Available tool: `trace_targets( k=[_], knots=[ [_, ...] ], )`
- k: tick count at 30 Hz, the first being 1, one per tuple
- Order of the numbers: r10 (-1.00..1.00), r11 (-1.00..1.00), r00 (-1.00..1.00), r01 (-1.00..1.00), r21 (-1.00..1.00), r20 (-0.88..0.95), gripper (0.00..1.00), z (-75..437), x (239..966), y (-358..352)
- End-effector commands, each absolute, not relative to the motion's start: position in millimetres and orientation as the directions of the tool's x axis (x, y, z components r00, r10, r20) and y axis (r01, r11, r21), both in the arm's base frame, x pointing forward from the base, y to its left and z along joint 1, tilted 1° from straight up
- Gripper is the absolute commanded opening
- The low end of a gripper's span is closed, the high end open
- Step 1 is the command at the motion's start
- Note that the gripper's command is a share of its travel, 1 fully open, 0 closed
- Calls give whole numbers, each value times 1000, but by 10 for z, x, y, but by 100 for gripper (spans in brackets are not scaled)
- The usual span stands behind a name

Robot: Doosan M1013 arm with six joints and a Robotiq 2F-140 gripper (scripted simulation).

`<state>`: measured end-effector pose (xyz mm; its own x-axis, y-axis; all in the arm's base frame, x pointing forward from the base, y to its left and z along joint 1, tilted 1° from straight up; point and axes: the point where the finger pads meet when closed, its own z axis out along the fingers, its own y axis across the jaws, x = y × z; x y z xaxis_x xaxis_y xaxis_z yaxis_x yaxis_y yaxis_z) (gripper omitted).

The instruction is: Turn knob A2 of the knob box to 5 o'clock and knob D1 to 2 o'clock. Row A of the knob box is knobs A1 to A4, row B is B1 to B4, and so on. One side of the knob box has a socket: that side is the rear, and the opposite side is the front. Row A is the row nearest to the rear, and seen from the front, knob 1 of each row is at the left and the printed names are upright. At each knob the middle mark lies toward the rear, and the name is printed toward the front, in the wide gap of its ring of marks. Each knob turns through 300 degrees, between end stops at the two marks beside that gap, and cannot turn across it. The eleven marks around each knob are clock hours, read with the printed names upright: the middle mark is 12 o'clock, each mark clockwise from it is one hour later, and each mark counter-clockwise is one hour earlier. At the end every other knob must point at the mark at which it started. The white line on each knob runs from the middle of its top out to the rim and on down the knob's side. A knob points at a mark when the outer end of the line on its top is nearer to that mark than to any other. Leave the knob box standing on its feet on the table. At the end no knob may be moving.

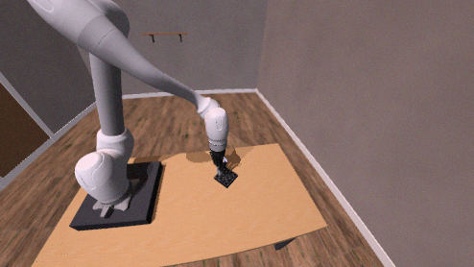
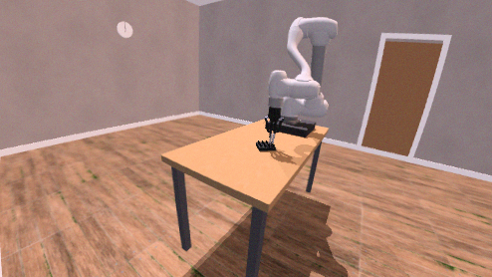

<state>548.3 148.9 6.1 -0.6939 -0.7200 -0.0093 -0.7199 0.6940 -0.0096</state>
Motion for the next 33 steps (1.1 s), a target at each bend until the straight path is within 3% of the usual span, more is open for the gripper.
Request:
trace_targets(
  k=[1,33],
  knots=[
    [-720,694,-694,-720,-10,-9,12,62,5483,1490],
    [-720,694,-694,-720,-10,-9,12,248,5481,1489]
  ],
)
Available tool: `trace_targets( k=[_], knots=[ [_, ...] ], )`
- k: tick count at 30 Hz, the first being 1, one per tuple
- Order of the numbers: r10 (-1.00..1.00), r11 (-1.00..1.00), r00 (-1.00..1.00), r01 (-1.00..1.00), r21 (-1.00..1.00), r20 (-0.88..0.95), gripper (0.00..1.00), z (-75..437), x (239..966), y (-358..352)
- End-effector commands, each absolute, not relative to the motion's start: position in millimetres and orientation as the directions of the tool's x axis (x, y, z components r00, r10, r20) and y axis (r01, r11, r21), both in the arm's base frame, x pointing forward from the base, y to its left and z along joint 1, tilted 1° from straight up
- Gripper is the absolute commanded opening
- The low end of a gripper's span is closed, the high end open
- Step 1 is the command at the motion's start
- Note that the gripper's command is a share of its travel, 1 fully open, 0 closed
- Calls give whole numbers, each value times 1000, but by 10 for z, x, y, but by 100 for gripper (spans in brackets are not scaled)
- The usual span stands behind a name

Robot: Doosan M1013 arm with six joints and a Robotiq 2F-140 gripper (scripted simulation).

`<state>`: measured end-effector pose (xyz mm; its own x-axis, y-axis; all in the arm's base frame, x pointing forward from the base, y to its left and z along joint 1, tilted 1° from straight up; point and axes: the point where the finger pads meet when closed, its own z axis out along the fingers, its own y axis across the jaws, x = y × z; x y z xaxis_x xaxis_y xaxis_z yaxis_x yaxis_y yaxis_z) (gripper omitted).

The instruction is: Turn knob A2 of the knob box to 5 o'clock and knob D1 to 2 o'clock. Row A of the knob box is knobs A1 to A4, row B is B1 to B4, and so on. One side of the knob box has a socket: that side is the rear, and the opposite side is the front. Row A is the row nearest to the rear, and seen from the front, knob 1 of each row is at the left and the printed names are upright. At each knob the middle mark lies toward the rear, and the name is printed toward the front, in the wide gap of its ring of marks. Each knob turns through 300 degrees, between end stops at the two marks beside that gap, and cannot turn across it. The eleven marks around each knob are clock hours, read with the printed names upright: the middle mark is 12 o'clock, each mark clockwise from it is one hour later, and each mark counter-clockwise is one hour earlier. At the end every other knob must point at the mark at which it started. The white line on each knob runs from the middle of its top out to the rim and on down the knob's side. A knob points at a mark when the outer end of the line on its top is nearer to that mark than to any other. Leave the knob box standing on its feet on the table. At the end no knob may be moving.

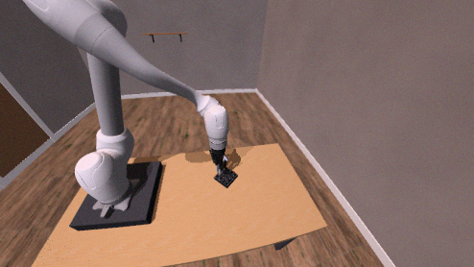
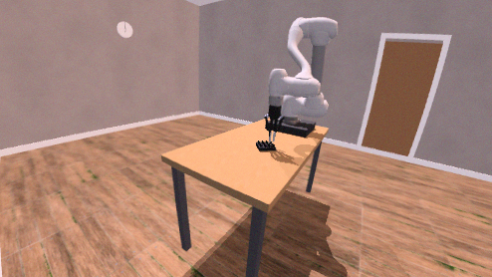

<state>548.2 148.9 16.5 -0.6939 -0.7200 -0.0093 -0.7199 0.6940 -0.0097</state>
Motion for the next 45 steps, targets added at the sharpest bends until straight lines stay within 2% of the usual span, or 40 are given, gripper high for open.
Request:
trace_targets(
  k=[1,28,37,45],
  knots=[
    [-720,694,-694,-720,-10,-9,12,278,5480,1489],
    [-729,685,-685,-729,-10,-9,12,443,5478,1490],
    [-863,506,-506,-863,-12,-7,12,468,5478,1491],
    [-969,246,-246,-969,-13,-3,12,500,5478,1492]
  ],
)
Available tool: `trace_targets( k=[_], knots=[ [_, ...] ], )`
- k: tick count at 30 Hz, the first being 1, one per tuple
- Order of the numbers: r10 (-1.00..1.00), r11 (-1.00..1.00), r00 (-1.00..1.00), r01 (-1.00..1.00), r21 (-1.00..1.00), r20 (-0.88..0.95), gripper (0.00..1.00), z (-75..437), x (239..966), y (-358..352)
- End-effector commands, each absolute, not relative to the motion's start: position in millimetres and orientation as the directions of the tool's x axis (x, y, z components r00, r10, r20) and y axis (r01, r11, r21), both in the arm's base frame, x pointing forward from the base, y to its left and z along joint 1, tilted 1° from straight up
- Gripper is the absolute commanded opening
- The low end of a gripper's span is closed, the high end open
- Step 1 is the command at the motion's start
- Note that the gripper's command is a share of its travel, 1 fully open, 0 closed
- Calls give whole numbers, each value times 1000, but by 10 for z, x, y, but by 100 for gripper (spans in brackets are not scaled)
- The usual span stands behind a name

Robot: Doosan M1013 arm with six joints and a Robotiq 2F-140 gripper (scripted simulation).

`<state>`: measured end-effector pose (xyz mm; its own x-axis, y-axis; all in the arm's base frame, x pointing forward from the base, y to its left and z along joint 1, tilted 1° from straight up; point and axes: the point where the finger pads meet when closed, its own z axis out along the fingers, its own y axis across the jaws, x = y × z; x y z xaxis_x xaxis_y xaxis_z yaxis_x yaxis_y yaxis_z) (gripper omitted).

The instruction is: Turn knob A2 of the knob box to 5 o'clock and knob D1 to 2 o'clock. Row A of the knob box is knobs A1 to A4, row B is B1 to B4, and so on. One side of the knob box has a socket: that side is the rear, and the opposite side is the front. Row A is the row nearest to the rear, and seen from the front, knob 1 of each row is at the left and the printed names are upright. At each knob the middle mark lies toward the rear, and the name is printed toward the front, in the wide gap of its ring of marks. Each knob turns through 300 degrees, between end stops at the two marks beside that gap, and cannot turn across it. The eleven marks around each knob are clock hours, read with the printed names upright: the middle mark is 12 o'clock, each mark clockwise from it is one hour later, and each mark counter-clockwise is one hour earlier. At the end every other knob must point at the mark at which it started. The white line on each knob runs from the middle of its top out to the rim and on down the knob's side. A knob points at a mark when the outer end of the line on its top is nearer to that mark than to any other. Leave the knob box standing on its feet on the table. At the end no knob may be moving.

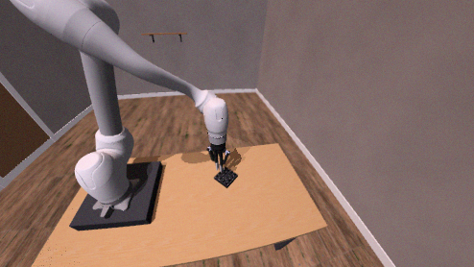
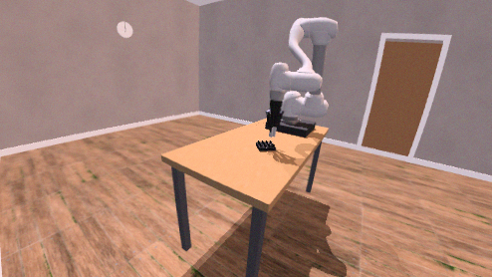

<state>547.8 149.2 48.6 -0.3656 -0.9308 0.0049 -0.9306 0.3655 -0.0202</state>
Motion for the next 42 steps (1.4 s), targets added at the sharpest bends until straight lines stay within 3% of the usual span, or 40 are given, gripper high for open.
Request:
trace_targets(
  k=[1,26,42],
  knots=[
    [-976,217,-217,-976,-13,-3,12,503,5478,1492],
    [-899,-438,438,-899,-12,6,12,578,5476,1495],
    [-586,-810,810,-586,-8,11,12,633,5474,1497]
  ],
)
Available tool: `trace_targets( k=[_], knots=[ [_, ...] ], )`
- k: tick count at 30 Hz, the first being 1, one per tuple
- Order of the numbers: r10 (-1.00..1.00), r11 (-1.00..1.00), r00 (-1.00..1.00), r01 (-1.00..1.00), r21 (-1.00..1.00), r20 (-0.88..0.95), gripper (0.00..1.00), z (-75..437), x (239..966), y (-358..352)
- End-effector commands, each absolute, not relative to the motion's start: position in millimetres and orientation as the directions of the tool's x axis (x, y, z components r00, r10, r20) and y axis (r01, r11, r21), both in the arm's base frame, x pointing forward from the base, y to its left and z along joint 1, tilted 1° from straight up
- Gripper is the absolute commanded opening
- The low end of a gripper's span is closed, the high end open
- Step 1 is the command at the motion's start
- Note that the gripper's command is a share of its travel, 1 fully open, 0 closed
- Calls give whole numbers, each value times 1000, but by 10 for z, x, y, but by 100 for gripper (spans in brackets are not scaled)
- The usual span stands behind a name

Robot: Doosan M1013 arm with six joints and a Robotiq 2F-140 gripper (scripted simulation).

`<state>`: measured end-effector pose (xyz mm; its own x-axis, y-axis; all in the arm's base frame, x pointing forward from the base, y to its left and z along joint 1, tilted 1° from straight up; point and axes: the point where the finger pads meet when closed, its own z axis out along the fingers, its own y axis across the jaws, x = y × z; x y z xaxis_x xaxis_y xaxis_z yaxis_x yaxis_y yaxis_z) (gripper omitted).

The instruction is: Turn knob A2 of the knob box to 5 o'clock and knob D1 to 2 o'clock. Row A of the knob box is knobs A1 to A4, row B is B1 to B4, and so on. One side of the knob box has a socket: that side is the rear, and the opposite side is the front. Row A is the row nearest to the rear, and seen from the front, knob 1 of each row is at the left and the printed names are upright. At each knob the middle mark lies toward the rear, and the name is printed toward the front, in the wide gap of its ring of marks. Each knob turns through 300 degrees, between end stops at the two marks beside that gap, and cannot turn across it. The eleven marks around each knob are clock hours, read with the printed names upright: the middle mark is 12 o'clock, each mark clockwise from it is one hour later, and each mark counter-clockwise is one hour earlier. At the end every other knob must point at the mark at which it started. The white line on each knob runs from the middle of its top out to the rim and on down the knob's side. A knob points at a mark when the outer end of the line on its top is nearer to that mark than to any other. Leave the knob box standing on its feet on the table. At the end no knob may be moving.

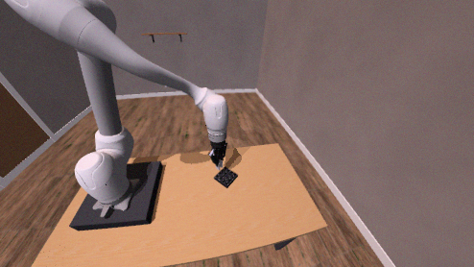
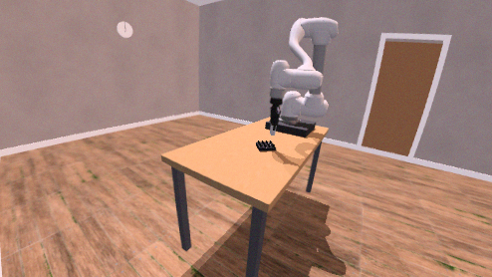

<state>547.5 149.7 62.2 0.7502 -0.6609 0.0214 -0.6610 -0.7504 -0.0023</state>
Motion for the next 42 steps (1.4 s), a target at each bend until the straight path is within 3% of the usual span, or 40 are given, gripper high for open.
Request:
trace_targets(
  k=[1,42],
  knots=[
    [-586,-810,810,-586,-8,11,12,633,5474,1497],
    [-523,-853,852,-523,-7,12,12,641,5474,1498]
  ],
)
